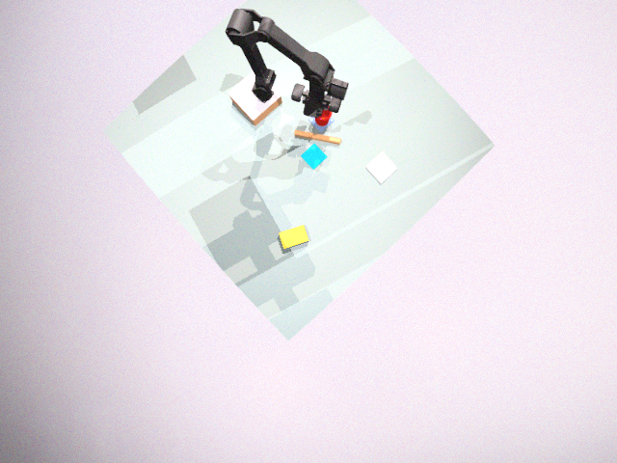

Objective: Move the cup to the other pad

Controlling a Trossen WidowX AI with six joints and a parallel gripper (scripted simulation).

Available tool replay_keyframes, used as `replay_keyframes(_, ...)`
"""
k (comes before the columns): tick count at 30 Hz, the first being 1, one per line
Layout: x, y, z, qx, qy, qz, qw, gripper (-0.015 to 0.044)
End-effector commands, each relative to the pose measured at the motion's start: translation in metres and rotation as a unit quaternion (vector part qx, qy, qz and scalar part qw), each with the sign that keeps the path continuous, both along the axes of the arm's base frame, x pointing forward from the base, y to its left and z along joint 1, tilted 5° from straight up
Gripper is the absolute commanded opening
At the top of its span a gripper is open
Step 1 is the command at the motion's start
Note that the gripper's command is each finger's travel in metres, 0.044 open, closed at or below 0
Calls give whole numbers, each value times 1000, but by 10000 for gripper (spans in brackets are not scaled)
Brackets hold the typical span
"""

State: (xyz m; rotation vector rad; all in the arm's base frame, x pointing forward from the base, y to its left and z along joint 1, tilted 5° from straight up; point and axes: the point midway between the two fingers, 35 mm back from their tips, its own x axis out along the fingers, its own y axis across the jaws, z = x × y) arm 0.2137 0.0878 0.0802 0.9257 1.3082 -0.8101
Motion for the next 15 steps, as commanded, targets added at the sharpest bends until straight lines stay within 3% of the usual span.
replay_keyframes(1, 1, -1, -7, -2, -1, -2, 1000, 148)
replay_keyframes(15, 3, -1, -29, -2, -1, -2, 1000, 148)
